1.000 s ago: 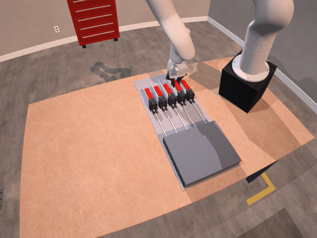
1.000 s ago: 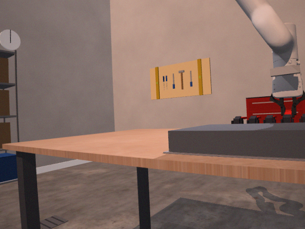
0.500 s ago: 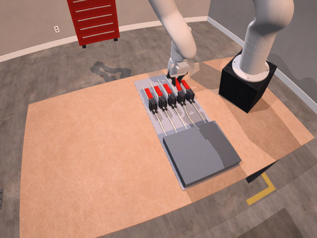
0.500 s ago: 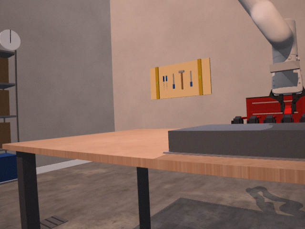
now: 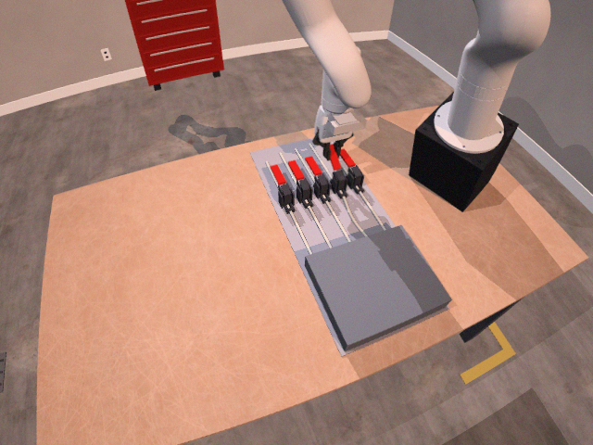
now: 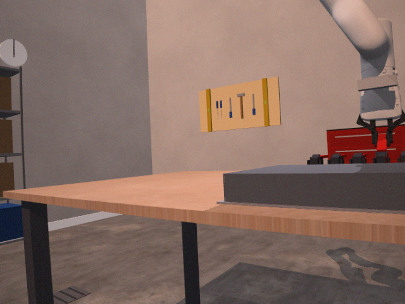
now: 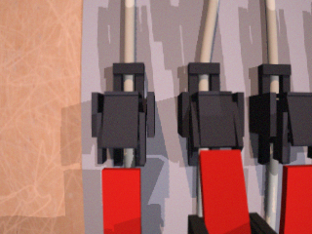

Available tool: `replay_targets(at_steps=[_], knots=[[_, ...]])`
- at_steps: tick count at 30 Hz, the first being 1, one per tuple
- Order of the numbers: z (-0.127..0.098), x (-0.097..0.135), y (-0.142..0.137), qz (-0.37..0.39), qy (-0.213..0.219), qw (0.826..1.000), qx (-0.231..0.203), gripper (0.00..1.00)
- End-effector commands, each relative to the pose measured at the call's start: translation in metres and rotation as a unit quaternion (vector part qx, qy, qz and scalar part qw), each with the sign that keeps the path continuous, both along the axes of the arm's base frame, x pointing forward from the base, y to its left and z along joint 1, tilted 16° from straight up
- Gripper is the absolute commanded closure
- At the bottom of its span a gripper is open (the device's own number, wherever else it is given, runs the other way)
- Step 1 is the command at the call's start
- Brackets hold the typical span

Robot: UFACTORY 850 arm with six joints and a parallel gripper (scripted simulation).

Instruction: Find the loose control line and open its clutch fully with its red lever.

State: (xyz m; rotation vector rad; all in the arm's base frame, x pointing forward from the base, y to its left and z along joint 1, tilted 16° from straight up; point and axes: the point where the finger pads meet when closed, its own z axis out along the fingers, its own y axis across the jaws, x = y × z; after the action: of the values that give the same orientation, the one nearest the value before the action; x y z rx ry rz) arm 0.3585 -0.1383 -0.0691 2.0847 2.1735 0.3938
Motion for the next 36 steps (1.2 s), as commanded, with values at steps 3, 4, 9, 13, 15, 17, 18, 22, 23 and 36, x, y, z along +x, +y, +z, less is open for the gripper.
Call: replay_targets(at_steps=[3, 4, 9, 13, 15, 17, 18, 22, 23, 36], knots=[[0.007, -0.002, 0.005, 0.0, 0.0, 1.0, 0.0, 1.0], [0.007, -0.002, 0.005, 0.0, 0.0, 1.0, 0.0, 1.0], [0.011, -0.003, 0.01, 0.0, 0.0, 1.0, 0.0, 1.0], [0.013, -0.004, 0.012, 0.0, 0.0, 1.0, 0.0, 1.0], [0.015, -0.004, 0.015, 0.0, 0.0, 1.0, 0.0, 1.0], [0.017, -0.005, 0.017, 0.0, 0.0, 1.0, 0.0, 1.0], [0.018, -0.005, 0.018, 0.0, 0.0, 1.0, 0.0, 1.0], [0.018, -0.005, 0.018, 0.0, 0.0, 1.0, 0.0, 1.0], [0.018, -0.005, 0.019, 0.0, 0.0, 1.0, 0.0, 1.0], [0.026, -0.008, 0.035, 0.0, 0.0, 1.0, 0.0, 1.0]])
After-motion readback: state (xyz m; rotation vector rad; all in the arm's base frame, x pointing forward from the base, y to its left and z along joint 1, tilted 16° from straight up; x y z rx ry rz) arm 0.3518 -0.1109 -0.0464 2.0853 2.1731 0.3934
